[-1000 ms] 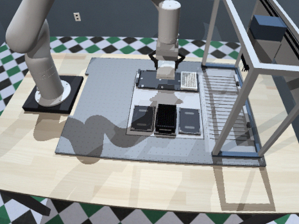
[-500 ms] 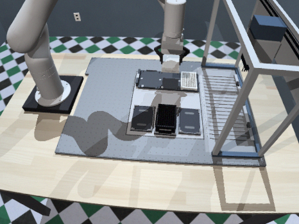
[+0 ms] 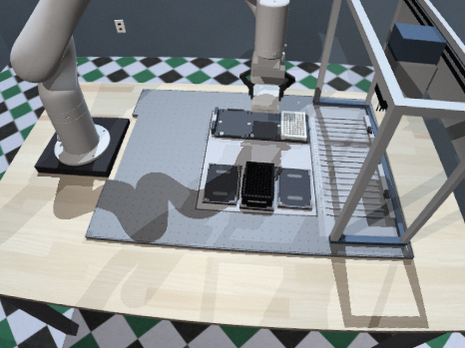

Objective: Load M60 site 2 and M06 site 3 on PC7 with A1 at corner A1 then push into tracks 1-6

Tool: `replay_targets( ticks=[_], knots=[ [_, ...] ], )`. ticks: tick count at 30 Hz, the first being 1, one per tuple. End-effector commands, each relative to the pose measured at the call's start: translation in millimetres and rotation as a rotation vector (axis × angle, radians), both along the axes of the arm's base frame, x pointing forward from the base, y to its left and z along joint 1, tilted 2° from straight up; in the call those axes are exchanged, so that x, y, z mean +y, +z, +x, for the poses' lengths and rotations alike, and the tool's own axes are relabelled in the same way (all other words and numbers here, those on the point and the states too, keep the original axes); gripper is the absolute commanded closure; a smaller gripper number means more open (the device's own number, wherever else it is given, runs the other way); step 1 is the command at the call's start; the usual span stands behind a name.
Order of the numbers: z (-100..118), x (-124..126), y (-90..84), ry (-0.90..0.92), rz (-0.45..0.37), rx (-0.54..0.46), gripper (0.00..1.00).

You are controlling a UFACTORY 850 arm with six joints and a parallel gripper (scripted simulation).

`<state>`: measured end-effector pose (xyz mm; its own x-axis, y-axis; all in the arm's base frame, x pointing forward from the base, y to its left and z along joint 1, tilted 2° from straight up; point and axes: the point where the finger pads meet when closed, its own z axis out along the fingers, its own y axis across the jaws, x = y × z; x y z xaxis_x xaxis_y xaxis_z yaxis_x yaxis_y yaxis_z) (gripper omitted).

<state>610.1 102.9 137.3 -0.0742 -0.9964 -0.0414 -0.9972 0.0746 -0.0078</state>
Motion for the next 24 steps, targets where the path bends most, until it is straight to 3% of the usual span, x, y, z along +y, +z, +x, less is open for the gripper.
replay_targets(
  ticks=[1,24],
  knots=[
    [1,0,1.0,0.000,0.000,-0.002,1.00],
    [1,2,-34.0,0.000,0.000,-0.002,1.00]
  ],
)
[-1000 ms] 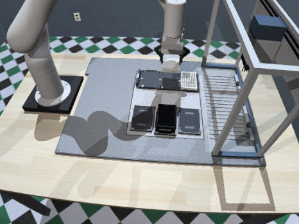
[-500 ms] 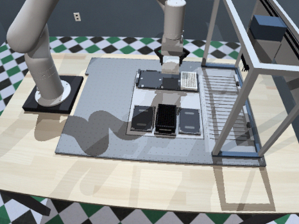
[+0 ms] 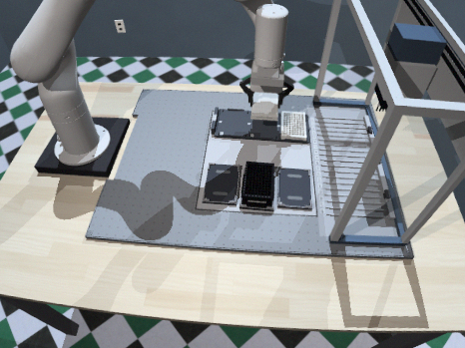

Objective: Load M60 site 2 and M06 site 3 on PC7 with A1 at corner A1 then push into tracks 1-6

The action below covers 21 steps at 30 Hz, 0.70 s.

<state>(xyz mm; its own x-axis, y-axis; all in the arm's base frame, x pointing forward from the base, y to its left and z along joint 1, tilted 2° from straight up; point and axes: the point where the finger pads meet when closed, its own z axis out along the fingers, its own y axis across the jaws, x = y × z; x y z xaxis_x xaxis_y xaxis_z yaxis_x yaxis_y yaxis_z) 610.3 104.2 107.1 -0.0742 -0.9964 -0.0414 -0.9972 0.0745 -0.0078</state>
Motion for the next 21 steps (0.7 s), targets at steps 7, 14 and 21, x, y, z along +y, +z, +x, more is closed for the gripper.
replay_targets(
  ticks=[7,14,21],
  knots=[
    [1,1,-12.0,0.000,0.000,-0.002,1.00],
    [1,1,-23.8,0.000,0.000,-0.002,1.00],
    [1,1,-32.1,0.000,0.000,-0.002,1.00]
  ],
)
